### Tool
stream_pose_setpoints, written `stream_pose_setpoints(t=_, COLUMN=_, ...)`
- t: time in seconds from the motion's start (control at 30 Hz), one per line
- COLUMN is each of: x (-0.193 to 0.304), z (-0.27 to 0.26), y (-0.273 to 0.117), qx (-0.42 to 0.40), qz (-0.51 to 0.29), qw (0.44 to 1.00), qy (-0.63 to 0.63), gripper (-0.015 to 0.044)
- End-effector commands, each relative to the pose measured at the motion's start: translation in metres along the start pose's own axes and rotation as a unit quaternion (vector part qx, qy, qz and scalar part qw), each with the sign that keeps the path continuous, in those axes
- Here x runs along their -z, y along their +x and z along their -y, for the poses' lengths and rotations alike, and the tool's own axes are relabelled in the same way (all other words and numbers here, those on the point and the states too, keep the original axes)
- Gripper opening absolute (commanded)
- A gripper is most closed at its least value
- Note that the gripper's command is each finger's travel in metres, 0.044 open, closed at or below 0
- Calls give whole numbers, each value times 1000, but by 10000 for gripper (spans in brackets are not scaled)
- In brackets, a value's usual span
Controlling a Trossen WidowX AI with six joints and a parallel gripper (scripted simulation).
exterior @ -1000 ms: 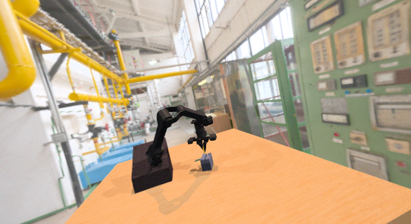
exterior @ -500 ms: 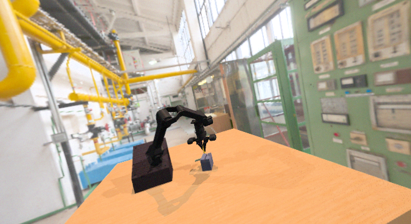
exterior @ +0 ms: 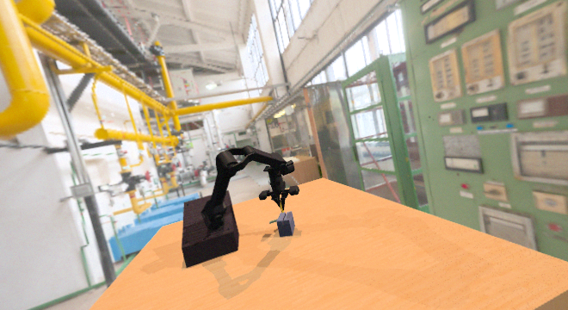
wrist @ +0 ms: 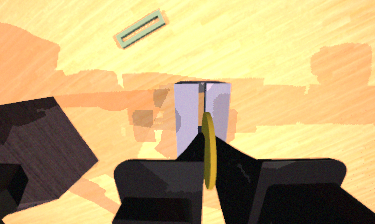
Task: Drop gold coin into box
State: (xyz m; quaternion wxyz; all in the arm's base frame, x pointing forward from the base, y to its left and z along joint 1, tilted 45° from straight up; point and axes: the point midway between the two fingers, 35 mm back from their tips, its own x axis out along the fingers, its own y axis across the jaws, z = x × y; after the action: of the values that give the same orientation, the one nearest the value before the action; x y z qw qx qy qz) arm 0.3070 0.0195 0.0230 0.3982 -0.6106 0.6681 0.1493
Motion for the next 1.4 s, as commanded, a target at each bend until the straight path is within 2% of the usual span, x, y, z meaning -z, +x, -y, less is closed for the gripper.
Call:
stream_pose_setpoints(t=0.0, x=0, z=0, y=3, qx=0, qz=-1, qw=1000, qy=-3, gripper=0)
stream_pose_setpoints(t=1.0, x=0, z=0, y=19, qx=0, qz=-1, qw=1000, qy=-4, gripper=0)
stream_pose_setpoints(t=1.2, x=0, z=0, y=16, qx=0, qz=0, qw=1000, qy=-1, gripper=157)
stream_pose_setpoints(t=1.37, x=0, z=0, y=16, qx=0, qz=0, qw=1000, qy=-1, gripper=161)
